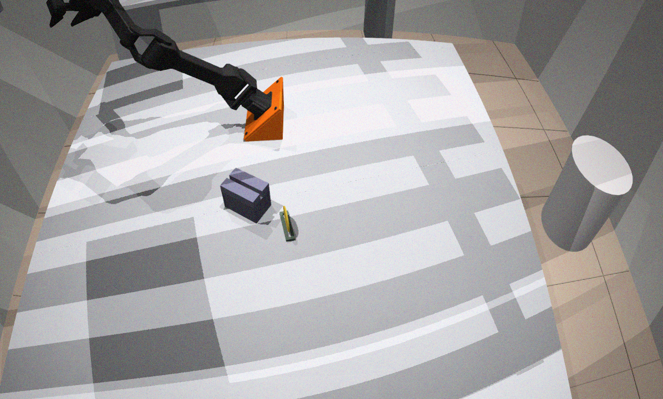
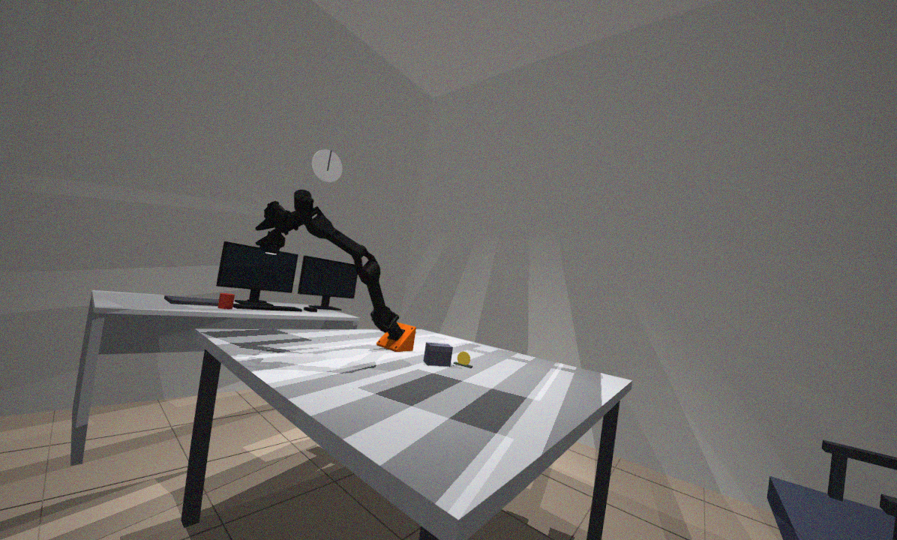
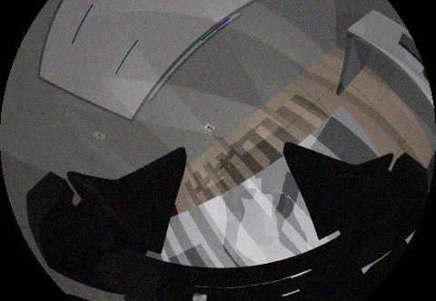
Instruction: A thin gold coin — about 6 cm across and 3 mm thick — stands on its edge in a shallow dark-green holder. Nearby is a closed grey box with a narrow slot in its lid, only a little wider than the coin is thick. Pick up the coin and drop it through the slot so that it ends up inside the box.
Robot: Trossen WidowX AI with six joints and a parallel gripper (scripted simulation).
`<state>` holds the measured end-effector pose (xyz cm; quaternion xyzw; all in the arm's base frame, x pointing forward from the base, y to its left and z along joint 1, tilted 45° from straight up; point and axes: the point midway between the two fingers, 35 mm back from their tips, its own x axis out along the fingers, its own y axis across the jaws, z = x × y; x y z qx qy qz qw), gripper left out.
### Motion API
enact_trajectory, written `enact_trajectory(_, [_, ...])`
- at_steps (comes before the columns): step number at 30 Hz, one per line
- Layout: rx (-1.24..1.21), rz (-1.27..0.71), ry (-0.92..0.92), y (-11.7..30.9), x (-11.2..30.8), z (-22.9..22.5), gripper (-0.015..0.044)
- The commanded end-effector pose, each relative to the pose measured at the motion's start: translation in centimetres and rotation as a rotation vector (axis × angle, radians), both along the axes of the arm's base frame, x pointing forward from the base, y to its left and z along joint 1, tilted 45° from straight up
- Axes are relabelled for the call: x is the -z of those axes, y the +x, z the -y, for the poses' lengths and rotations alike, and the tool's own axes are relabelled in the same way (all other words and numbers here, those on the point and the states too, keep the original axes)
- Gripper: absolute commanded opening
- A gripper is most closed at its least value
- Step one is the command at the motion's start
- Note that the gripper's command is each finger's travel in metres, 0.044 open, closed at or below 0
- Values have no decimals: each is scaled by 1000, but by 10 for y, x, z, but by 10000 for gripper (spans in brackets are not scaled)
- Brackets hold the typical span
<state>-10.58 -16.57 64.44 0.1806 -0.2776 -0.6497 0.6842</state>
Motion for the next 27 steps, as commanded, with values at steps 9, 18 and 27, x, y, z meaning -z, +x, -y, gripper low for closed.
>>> enact_trajectory(9, [-113,111,-32,-5,7,27,164])
enact_trajectory(18, [-298,270,-12,5,29,94,161])
enact_trajectory(27, [-437,382,102,51,71,168,161])
